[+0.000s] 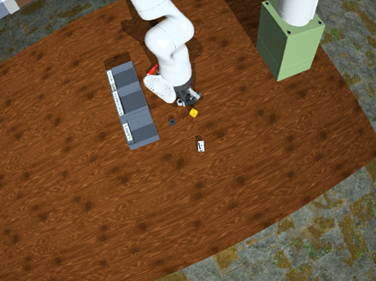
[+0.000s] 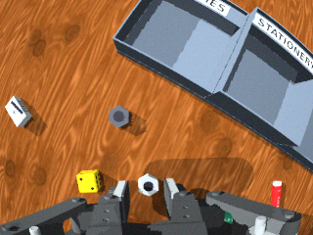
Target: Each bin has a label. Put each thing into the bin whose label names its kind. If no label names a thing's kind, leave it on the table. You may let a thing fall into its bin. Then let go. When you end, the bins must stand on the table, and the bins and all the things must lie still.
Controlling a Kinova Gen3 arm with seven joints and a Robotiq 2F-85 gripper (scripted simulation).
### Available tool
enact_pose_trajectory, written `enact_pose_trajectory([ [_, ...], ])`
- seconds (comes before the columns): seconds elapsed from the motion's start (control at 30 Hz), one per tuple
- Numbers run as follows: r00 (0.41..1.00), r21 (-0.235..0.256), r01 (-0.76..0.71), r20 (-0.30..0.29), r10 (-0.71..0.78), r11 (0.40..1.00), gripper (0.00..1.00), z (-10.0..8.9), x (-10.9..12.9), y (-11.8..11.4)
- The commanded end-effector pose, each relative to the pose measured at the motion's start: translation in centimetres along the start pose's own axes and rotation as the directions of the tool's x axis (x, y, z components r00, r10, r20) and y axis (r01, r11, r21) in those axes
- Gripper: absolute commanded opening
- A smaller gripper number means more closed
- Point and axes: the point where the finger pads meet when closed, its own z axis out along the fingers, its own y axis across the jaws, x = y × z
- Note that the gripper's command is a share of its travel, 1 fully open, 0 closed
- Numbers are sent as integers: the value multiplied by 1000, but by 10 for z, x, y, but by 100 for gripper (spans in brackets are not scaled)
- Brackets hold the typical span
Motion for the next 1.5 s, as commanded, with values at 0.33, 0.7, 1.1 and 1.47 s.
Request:
enact_pose_trajectory([
  [0.33,1000,-2,1,-2,-1,1000,31,10,2,1],
  [0.7,1000,-2,1,-2,-1,1000,31,11,1,1],
  [1.1,1000,-2,0,-2,0,1000,11,11,2,1],
  [1.47,1000,-2,1,-2,-1,1000,11,11,2,1],
])
